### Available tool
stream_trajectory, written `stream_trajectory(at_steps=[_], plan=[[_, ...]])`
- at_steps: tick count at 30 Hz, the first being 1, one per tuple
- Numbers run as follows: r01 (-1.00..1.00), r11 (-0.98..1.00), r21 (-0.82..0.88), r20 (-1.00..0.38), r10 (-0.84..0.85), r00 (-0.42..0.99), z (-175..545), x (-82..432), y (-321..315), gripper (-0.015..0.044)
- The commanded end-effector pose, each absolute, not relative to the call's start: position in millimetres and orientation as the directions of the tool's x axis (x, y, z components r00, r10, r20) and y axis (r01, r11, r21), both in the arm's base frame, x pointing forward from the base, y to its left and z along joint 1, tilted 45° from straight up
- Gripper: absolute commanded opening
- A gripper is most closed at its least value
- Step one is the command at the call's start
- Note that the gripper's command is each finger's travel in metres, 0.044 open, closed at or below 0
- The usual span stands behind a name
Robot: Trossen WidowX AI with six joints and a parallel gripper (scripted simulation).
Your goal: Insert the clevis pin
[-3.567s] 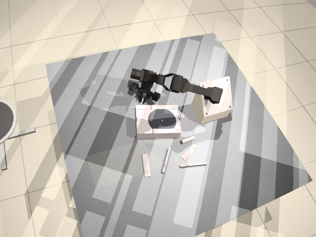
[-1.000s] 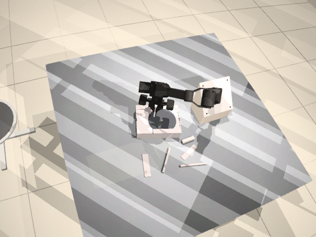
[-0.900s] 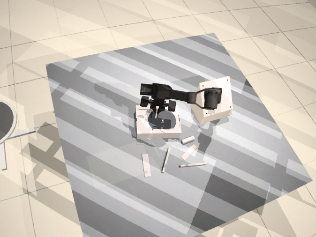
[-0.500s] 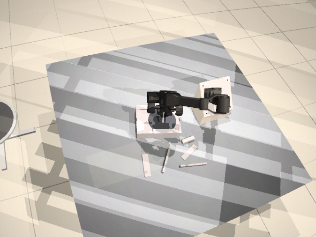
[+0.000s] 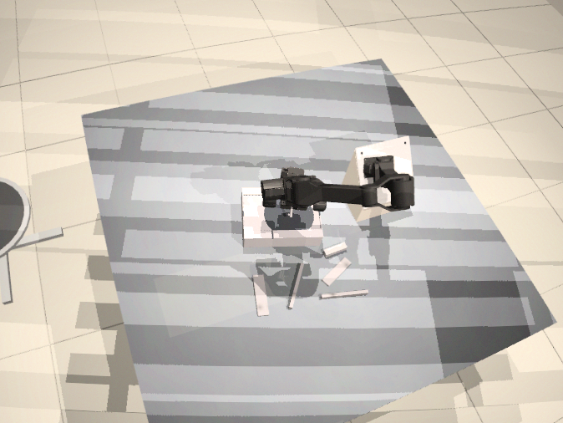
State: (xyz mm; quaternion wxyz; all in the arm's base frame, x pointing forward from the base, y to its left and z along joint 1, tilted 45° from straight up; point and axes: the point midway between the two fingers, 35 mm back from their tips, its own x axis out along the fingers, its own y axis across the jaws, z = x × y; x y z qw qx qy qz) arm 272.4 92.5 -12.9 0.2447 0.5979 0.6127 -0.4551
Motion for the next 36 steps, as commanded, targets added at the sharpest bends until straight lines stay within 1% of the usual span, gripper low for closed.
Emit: stream_trajectory(at_steps=[1, 8, 14, 21, 28, 30, 36], plan=[[0.958, -0.133, -0.254, -0.888, 0.425, -0.177, -8.5, 275.4, 94.8, 0.0000], [0.958, -0.133, -0.254, -0.946, 0.242, -0.217, -6.1, 276.7, 101.4, 0.0000], [0.958, -0.133, -0.253, -0.966, 0.079, -0.245, -5.1, 277.5, 107.4, 0.0000], [0.958, -0.133, -0.253, -0.956, -0.117, -0.269, -5.2, 278.1, 114.5, 0.0000], [0.958, -0.133, -0.253, -0.913, -0.295, -0.282, -6.5, 278.3, 120.9, 0.0000], [0.959, -0.132, -0.252, -0.902, -0.326, -0.282, -6.7, 278.4, 122.1, 0.0000], [0.959, -0.132, -0.252, -0.900, -0.331, -0.283, -9.9, 277.6, 119.0, 0.0000]])
